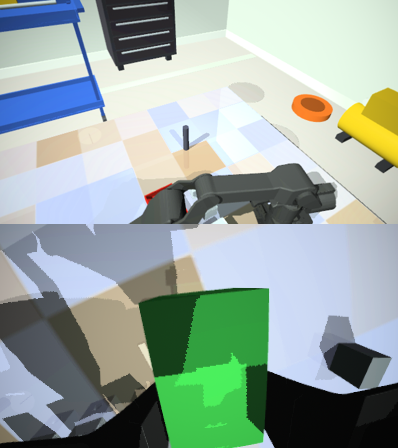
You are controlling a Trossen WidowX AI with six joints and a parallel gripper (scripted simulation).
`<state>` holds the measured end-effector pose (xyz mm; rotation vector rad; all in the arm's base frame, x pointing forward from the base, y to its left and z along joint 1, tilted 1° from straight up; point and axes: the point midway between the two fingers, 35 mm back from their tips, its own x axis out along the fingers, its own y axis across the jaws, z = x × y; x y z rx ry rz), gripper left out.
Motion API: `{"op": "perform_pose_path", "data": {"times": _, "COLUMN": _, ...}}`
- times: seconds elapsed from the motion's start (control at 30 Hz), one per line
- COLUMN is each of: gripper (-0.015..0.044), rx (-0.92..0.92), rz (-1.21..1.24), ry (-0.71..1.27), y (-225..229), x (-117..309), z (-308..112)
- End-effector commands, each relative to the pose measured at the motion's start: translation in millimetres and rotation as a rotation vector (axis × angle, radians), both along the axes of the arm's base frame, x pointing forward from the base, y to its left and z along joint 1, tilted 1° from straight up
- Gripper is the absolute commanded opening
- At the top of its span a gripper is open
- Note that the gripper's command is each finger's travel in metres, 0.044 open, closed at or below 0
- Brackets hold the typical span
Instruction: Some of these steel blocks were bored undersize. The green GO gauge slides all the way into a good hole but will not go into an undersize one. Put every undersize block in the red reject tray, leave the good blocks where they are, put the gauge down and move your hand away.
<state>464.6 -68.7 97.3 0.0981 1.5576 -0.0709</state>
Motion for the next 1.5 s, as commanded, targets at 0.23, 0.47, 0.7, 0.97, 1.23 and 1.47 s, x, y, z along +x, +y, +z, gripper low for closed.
{"op": "perform_pose_path", "data": {"times": 0.23, "gripper": 0.0000, "rx": -0.001, "rz": 0.053, "ry": -0.028, "y": -0.1, "x": 3.9, "z": 3.3}}
{"op": "perform_pose_path", "data": {"times": 0.47, "gripper": 0.0000, "rx": -0.002, "rz": 0.054, "ry": -0.031, "y": -0.3, "x": 5.0, "z": -15.0}}
{"op": "perform_pose_path", "data": {"times": 0.7, "gripper": 0.0000, "rx": -0.002, "rz": 0.054, "ry": -0.031, "y": -0.4, "x": 8.4, "z": -31.0}}
{"op": "perform_pose_path", "data": {"times": 0.97, "gripper": 0.0000, "rx": -0.002, "rz": 0.054, "ry": -0.032, "y": 0.0, "x": 13.5, "z": -46.1}}
{"op": "perform_pose_path", "data": {"times": 1.23, "gripper": 0.0000, "rx": -0.002, "rz": 0.054, "ry": -0.032, "y": 0.4, "x": 17.5, "z": -54.8}}
{"op": "perform_pose_path", "data": {"times": 1.47, "gripper": 0.0000, "rx": -0.002, "rz": 0.054, "ry": -0.034, "y": 0.4, "x": 16.2, "z": -55.9}}
